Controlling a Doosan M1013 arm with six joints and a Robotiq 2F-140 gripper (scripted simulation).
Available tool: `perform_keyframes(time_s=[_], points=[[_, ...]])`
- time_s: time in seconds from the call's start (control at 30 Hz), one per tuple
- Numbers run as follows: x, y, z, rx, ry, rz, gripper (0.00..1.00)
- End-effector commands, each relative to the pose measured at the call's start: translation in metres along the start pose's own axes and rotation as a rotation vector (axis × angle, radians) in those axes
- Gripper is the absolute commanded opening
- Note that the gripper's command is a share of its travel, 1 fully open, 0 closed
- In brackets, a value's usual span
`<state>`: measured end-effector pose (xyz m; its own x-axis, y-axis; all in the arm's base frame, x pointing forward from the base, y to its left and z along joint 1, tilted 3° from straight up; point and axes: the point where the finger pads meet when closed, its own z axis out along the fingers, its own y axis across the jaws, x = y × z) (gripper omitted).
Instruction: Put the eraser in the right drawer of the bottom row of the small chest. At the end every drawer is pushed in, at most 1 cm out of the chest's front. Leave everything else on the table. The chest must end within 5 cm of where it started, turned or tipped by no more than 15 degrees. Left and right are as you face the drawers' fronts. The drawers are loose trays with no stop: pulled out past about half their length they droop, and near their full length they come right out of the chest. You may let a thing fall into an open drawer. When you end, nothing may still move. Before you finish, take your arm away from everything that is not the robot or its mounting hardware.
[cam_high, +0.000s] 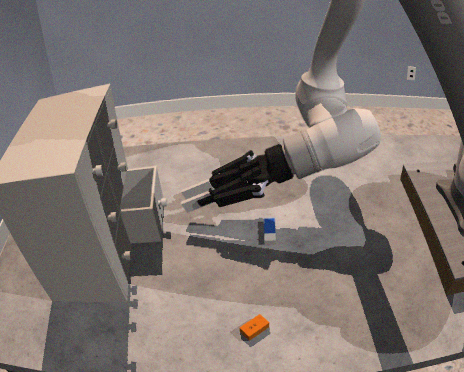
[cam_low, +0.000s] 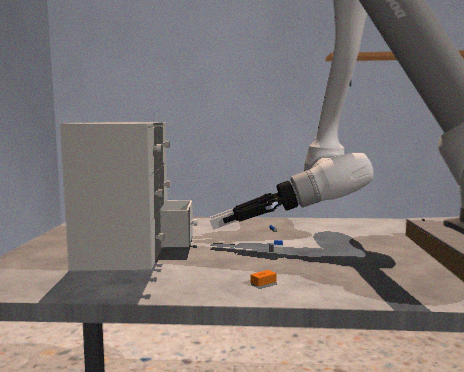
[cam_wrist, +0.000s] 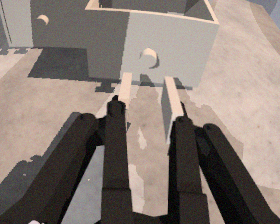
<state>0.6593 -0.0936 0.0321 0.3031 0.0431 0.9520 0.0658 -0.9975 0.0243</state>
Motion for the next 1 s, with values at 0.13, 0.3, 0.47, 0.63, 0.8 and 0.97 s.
perform_keyframes(time_s=[0.13,0.3,0.47,0.63,0.8,0.97], points=[[0.008,0.0,-0.009,0.0,0.0,0.0,0.2],[0.037,0.0,-0.039,0.0,0.0,0.0,0.2],[0.056,0.0,-0.06,0.0,0.0,0.0,0.2],[0.075,0.0,-0.08,0.0,0.0,0.0,0.2],[0.077,0.0,-0.082,0.0,0.0,0.0,0.2],[0.077,0.0,-0.082,0.0,-0.001,0.0,0.2]])
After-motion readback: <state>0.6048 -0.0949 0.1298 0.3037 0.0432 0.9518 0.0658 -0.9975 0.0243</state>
